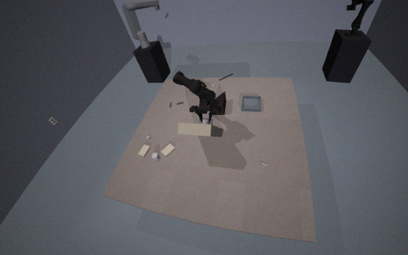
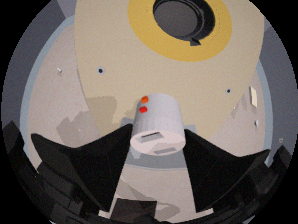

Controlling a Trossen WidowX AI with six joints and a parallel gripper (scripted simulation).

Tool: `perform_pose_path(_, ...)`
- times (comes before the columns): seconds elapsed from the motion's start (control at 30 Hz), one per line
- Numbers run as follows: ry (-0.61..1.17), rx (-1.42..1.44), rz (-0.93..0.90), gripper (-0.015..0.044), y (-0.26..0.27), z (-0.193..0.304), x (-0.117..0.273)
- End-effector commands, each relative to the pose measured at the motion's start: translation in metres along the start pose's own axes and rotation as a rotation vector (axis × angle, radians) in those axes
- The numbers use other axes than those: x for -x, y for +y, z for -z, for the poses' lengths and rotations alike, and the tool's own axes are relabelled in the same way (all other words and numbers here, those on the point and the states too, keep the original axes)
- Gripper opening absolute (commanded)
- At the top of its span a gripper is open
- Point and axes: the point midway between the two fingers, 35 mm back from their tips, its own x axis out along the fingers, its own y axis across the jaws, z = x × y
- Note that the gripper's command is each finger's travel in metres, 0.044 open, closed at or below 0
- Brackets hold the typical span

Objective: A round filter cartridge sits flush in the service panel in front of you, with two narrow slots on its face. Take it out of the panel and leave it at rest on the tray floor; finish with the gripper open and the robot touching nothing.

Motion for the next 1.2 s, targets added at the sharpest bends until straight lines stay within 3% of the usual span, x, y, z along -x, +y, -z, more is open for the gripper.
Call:
perform_pose_path(0.0,-0.007,-0.011,-0.005,0.0000,0.000,-0.011,0.005)
perform_pose_path(0.2,-0.008,-0.008,-0.005,0.0000,0.000,-0.021,0.013)
perform_pose_path(0.77,-0.039,0.022,-0.030,0.0000,0.001,-0.023,0.100)
perform_pose_path(1.17,-0.019,0.003,-0.020,0.0000,0.053,-0.026,0.094)
